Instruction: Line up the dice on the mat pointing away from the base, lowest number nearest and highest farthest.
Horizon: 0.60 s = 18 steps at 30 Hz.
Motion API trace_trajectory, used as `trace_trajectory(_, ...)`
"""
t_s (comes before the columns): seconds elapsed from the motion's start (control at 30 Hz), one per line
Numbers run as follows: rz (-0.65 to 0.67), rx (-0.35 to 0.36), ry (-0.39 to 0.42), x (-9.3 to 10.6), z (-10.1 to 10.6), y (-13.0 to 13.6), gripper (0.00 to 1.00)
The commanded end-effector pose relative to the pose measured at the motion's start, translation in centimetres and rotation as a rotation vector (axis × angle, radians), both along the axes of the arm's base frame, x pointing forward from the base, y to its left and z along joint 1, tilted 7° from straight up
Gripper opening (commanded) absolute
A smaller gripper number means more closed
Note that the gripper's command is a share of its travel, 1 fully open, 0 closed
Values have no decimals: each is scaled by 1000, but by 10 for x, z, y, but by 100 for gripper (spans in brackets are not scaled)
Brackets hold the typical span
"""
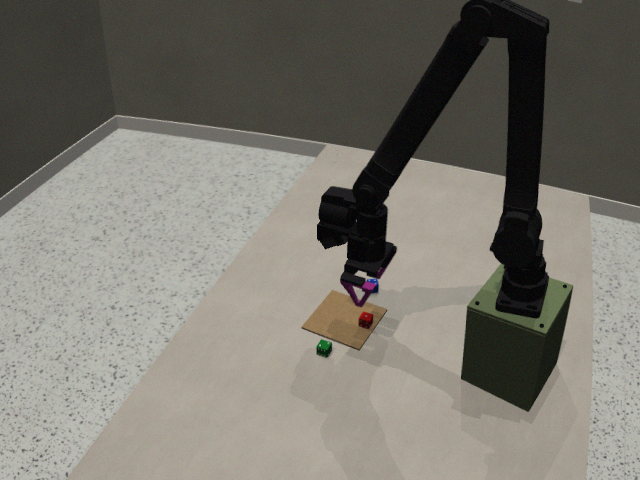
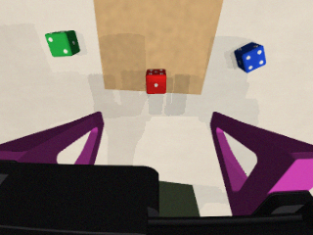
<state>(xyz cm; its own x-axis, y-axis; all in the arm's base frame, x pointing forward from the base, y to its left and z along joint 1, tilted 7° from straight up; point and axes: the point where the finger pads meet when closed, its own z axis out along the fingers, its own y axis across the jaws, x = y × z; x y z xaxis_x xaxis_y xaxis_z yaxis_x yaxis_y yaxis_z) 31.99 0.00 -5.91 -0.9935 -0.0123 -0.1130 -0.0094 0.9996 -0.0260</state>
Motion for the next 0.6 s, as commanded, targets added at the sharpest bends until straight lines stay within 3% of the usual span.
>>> trace_trajectory(0.0, 4, 3, -15, 10, 3, 4, 100)
trace_trajectory(0.3, -25, 7, -24, 18, 5, 7, 100)
trace_trajectory(0.57, -214, 27, -23, 25, 4, 19, 100)
